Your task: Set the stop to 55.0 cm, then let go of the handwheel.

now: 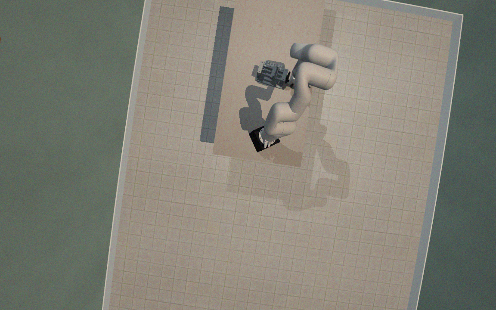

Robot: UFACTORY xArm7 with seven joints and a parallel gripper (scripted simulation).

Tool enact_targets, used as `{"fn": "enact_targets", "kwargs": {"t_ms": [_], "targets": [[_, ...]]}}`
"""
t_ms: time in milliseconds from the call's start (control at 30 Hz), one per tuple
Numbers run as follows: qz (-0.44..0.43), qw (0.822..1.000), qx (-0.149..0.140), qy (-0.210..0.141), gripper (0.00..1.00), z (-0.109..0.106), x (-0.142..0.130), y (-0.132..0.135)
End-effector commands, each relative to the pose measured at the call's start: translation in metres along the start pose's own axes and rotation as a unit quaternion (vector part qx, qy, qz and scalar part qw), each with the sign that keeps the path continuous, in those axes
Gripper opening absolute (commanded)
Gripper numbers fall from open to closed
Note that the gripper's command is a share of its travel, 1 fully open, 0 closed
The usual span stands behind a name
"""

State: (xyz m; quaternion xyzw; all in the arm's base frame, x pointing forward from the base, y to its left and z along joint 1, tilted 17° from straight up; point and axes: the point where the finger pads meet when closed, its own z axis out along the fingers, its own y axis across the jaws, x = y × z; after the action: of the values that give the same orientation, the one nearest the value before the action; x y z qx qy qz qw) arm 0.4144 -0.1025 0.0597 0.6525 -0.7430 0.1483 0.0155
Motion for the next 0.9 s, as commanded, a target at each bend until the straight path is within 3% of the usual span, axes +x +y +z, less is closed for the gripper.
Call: {"fn": "enact_targets", "kwargs": {"t_ms": [0,467,867], "targets": [[0.000,1.000,0.000,0.000,0.06,-0.003,0.000,0.006],[0.000,1.000,0.000,0.000,0.06,-0.024,0.000,0.018],[0.000,1.000,0.000,0.000,0.06,-0.045,0.000,0.011]]}}
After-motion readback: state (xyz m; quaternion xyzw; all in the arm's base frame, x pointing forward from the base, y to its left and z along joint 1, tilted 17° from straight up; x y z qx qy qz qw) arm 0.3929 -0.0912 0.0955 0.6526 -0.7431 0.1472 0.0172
